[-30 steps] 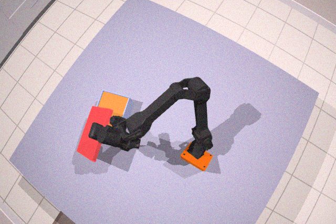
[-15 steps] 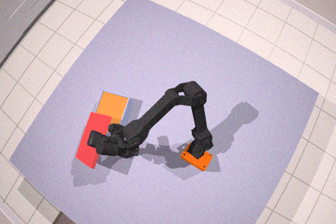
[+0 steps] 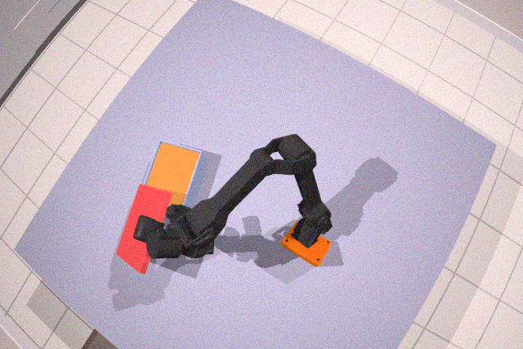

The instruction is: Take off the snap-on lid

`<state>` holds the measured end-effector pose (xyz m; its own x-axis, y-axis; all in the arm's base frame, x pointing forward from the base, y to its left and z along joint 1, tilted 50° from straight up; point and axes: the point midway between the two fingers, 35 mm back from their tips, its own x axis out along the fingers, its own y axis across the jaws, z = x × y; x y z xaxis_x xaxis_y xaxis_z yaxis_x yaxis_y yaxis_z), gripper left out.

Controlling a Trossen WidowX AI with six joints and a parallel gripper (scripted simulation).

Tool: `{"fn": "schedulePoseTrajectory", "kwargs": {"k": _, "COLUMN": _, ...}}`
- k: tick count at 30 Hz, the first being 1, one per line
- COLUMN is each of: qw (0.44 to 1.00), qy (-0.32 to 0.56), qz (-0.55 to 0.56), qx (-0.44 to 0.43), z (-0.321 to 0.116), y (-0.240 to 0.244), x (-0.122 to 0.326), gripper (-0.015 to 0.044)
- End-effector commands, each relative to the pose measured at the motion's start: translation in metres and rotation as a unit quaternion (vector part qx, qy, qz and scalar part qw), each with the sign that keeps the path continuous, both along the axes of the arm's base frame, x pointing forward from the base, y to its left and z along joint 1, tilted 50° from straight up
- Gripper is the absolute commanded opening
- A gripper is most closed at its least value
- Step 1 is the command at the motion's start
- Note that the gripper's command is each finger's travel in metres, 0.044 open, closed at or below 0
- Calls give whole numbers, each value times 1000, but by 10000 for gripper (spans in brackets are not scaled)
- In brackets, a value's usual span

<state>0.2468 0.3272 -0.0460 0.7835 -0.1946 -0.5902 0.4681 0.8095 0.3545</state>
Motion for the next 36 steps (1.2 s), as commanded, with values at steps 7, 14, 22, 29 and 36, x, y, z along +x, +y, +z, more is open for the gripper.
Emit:
{"fn": "schedulePoseTrajectory", "kwargs": {"k": 7, "qw": 1000, "qy": -6, "qz": 1, "qx": 9, "z": -11, "y": 17, "x": -11, "gripper": 0}}
{"fn": "schedulePoseTrajectory", "kwargs": {"k": 14, "qw": 1000, "qy": -6, "qz": 1, "qx": 9, "z": -21, "y": 24, "x": -19, "gripper": 0}}
{"fn": "schedulePoseTrajectory", "kwargs": {"k": 22, "qw": 1000, "qy": -6, "qz": 1, "qx": 10, "z": -31, "y": 32, "x": -27, "gripper": 0}}
{"fn": "schedulePoseTrajectory", "kwargs": {"k": 29, "qw": 1000, "qy": -6, "qz": 1, "qx": 10, "z": -41, "y": 39, "x": -35, "gripper": 0}}
{"fn": "schedulePoseTrajectory", "kwargs": {"k": 36, "qw": 1000, "qy": -5, "qz": 1, "qx": 10, "z": -50, "y": 47, "x": -42, "gripper": 0}}
